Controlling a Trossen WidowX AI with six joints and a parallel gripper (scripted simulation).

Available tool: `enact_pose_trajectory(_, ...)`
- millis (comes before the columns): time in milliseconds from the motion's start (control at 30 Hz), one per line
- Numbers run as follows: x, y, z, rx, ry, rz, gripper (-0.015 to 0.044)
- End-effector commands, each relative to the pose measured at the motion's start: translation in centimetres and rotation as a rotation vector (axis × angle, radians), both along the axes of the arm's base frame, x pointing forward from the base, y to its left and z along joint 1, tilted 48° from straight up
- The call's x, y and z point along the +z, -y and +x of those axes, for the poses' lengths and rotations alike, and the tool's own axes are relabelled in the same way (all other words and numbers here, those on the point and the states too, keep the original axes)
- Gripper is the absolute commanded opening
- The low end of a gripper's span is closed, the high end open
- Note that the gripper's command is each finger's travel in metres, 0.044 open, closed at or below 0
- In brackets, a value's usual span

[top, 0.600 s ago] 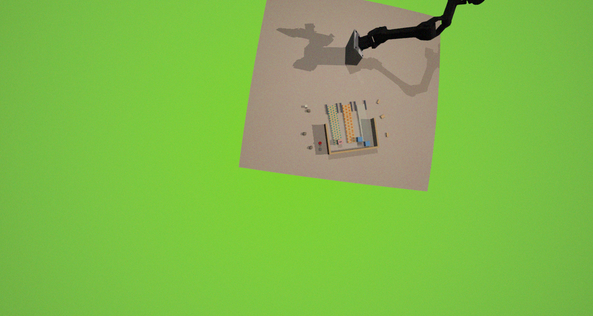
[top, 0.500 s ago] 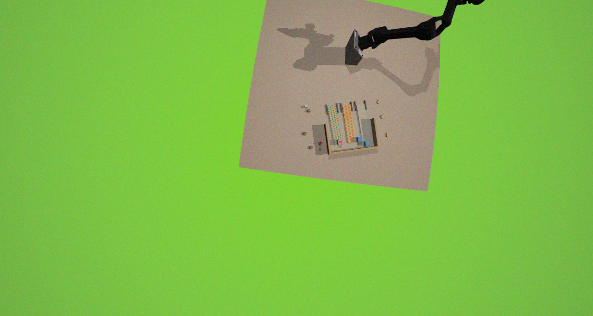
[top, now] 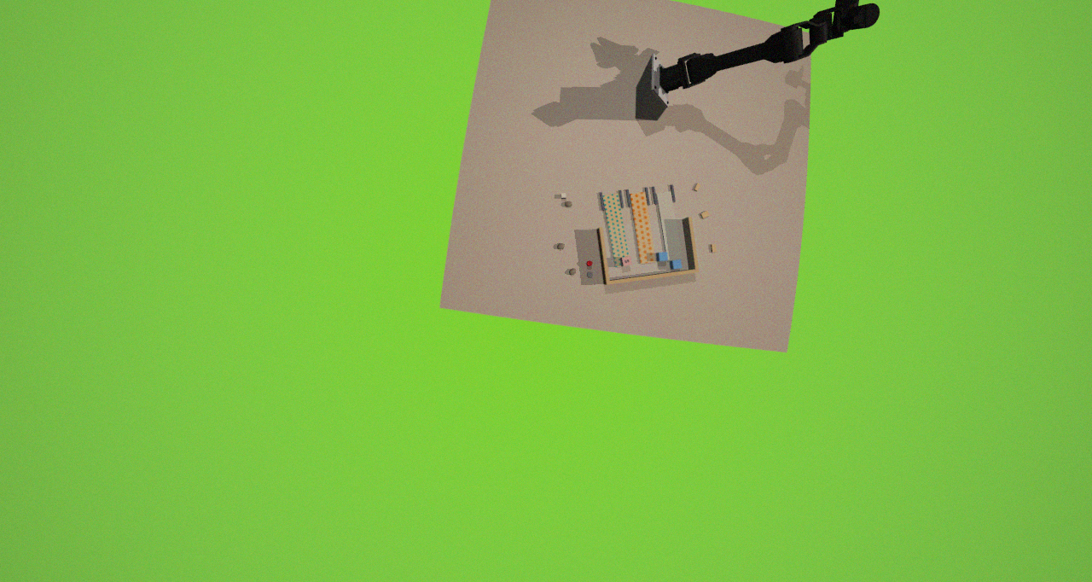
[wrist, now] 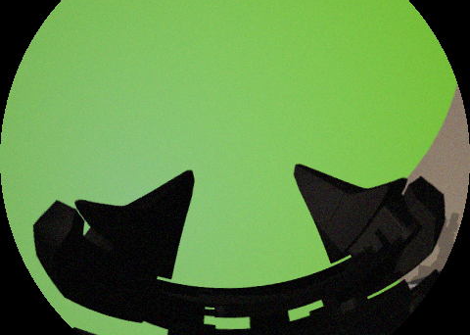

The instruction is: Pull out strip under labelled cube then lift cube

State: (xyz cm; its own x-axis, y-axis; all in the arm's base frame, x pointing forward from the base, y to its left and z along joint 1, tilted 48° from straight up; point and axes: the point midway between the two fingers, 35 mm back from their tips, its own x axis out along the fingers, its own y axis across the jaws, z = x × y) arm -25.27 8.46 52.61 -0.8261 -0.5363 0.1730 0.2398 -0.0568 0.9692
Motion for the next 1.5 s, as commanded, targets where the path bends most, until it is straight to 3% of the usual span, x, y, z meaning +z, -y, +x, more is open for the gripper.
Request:
enact_pose_trajectory(0,-2.0,-6.2,0.7,-0.204,-0.016,0.003,0.04)
enact_pose_trajectory(200,-5.0,-14.8,4.6,-0.516,-0.032,0.032,0.04)
enact_pose_trajectory(433,-8.8,-22.8,12.7,-0.9,-0.033,0.044,0.04)
enact_pose_trajectory(733,-14.4,-27.9,26.1,-1.374,0.01,0.059,0.04)
enact_pose_trajectory(1067,-20.9,-26.1,40.6,-1.837,0.148,0.098,0.04)
enact_pose_trajectory(1467,-30.1,-14.4,55.9,-2.361,0.422,0.072,0.04)
